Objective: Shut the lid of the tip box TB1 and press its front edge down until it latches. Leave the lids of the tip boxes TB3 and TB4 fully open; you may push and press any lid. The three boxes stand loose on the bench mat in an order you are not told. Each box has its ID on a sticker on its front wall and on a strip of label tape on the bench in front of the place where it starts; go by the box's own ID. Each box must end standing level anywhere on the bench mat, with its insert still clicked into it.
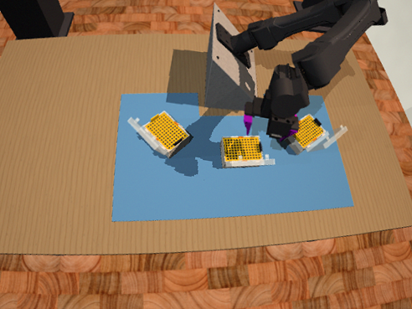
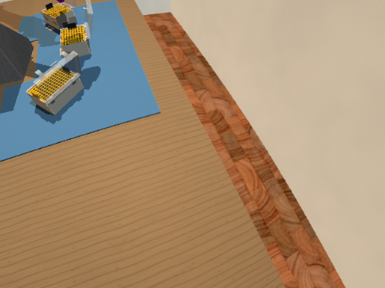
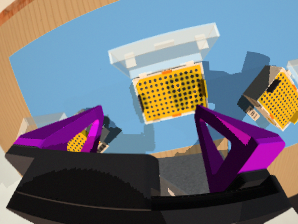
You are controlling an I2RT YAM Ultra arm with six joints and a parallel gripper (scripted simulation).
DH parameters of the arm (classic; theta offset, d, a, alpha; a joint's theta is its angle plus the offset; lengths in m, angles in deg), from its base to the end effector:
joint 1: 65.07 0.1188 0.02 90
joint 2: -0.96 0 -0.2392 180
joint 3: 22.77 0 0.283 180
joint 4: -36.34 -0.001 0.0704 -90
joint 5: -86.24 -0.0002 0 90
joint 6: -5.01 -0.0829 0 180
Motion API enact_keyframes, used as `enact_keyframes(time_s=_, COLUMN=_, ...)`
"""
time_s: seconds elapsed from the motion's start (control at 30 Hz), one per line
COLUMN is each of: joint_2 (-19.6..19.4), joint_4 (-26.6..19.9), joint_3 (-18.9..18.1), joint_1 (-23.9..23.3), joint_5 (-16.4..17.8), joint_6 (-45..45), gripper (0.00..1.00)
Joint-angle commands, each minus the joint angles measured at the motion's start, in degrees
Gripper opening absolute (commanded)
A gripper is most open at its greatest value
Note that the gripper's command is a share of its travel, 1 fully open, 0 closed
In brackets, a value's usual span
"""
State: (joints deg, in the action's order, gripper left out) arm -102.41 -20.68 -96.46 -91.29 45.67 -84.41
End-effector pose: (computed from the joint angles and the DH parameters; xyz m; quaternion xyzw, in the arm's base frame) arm 0.3226 -0.0876 0.0873 0.1897 0.8881 0.4005 0.1223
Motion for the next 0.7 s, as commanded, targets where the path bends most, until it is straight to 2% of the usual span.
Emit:
enact_keyframes(time_s=0.0, joint_2=2.9, joint_4=-1.89, joint_3=-0.11, joint_1=1.3, joint_5=-3.16, joint_6=0.05, gripper=0.0)
enact_keyframes(time_s=0.1, joint_2=6.7, joint_4=-4.91, joint_3=0.0, joint_1=3.93, joint_5=-8.39, joint_6=0.12, gripper=0.0)
enact_keyframes(time_s=0.17, joint_2=8.29, joint_4=-5.78, joint_3=0.46, joint_1=4.74, joint_5=-9.65, joint_6=-0.1, gripper=0.0)
enact_keyframes(time_s=0.27, joint_2=11.89, joint_4=-8.63, joint_3=0.64, joint_1=7.38, joint_5=-14.63, joint_6=-0.12, gripper=0.0)
enact_keyframes(time_s=0.37, joint_2=12.31, joint_4=-8.77, joint_3=0.9, joint_1=7.42, joint_5=-14.63, joint_6=-0.16, gripper=0.0)
enact_keyframes(time_s=0.43, joint_2=14.7, joint_4=-10.68, joint_3=0.96, joint_1=9.24, joint_5=-18.15, joint_6=-0.13, gripper=0.0)
enact_keyframes(time_s=0.5, joint_2=14.7, joint_4=-10.68, joint_3=0.96, joint_1=9.24, joint_5=-18.15, joint_6=-0.13, gripper=0.0)
enact_keyframes(time_s=0.63, joint_2=19.35, joint_4=-14.17, joint_3=1.32, joint_1=12.79, joint_5=-24.6, joint_6=-0.33, gripper=0.0)
enact_keyframes(time_s=0.67, joint_2=20.34, joint_4=-14.74, joint_3=1.78, joint_1=12.74, joint_5=-24.6, joint_6=-0.27, gripper=0.0)
